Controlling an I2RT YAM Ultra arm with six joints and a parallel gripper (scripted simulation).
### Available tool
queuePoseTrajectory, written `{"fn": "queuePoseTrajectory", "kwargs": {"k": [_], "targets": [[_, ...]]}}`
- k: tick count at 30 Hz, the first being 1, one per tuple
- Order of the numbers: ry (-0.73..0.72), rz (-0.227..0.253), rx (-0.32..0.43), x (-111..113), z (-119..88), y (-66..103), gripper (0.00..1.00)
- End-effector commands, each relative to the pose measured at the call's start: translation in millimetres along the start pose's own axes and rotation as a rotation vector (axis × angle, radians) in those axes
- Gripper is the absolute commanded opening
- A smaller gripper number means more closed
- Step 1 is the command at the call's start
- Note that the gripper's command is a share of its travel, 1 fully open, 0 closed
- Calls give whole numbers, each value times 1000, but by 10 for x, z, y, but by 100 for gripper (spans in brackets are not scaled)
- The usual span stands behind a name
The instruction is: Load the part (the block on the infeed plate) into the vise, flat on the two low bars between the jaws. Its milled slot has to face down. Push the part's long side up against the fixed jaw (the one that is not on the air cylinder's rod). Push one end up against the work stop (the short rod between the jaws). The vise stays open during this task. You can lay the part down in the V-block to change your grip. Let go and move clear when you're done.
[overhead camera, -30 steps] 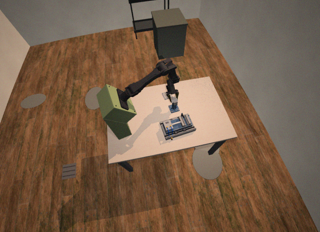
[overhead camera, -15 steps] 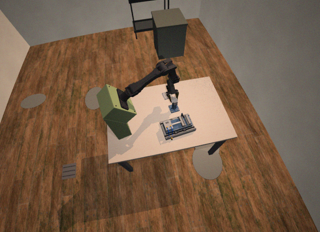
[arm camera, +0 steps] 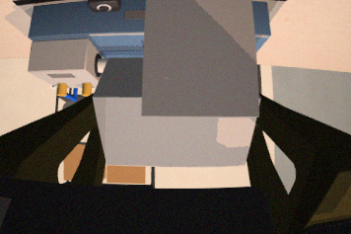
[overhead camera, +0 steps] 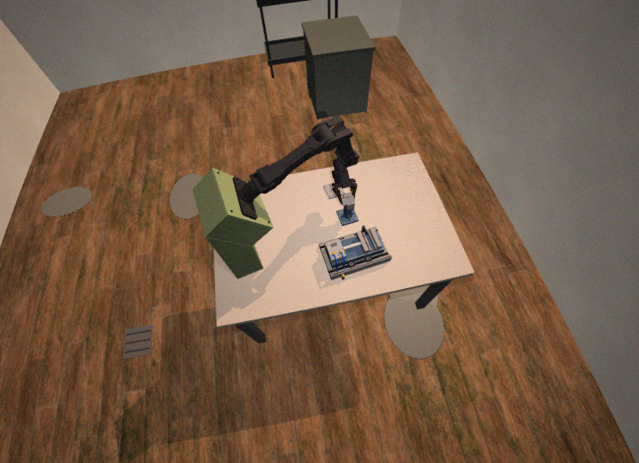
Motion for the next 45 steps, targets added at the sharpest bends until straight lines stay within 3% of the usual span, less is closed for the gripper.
{"fn": "queuePoseTrajectory", "kwargs": {"k": [1, 13, 22, 45], "targets": [[-19, -19, -2, -100, -31, 89, 0], [-35, -32, -5, -133, -92, 153, 0], [0, -8, 0, 23, -60, 114, 0], [-10, -15, -1, 15, -147, 208, 0]]}}
Point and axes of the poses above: the point where the finger pads meet when closed, its own y axis back along the fingers, its own x axis across the jaws, z = x × y, the point moved 3 cm from there along y, back along the fingers, and after that the axes turned 14 degrees about y, right-handed, at the moved point
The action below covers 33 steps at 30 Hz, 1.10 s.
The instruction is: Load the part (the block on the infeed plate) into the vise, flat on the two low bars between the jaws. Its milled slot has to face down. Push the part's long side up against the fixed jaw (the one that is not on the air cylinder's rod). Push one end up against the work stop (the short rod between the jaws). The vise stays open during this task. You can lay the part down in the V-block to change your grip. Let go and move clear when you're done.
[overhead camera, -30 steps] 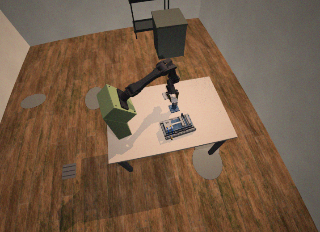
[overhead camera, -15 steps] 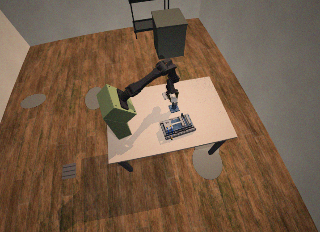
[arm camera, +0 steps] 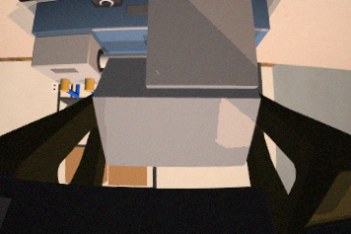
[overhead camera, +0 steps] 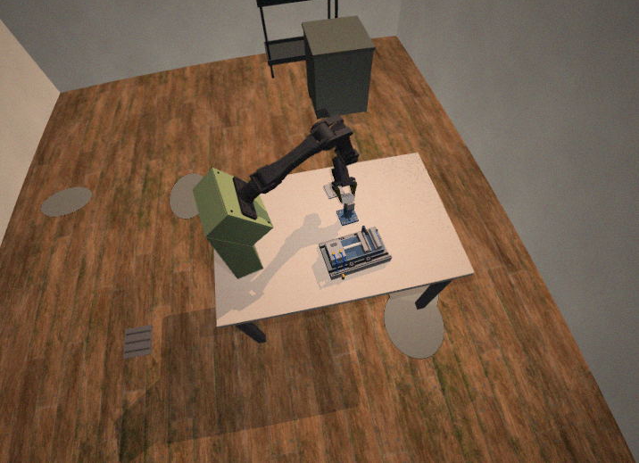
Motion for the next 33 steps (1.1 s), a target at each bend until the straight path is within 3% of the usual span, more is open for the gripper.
{"fn": "queuePoseTrajectory", "kwargs": {"k": [1, 33], "targets": [[0, -10, 10, 0, -97, 126, 0], [8, -5, 11, 57, -182, 210, 0]]}}
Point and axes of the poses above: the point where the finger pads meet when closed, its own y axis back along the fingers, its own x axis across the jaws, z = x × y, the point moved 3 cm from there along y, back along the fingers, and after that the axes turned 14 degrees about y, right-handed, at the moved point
